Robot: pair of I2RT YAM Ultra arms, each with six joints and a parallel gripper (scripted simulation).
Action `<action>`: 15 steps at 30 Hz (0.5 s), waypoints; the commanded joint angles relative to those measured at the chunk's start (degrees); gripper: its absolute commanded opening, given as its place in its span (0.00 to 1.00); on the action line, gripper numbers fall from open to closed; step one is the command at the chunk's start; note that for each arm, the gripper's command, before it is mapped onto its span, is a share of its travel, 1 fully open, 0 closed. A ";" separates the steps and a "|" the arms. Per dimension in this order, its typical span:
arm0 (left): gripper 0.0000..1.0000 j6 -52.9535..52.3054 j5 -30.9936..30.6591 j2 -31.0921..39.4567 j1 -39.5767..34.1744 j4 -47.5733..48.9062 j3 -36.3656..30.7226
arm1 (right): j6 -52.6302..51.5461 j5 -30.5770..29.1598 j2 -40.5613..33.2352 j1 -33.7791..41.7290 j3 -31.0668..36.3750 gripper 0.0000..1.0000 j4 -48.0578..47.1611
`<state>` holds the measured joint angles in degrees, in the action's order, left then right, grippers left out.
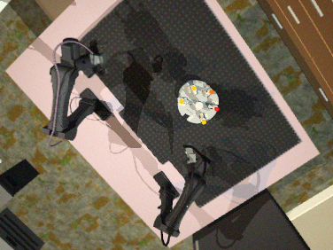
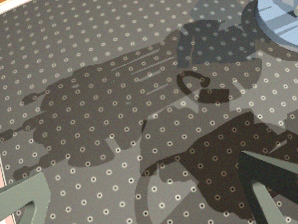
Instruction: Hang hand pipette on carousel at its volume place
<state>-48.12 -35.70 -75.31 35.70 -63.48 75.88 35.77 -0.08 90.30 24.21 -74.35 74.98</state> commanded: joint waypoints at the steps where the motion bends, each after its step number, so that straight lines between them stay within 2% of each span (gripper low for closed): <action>1: 1.00 -0.41 -1.18 -0.08 0.53 0.66 0.87 | -3.54 0.40 -2.42 2.58 1.02 0.12 0.41; 15: 1.00 -0.41 -1.18 -0.08 0.53 0.66 0.87 | -12.22 0.26 -3.21 11.25 0.38 0.12 0.74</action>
<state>-48.12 -35.70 -75.31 35.70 -63.48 75.88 26.37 -0.03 89.23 33.87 -73.69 75.22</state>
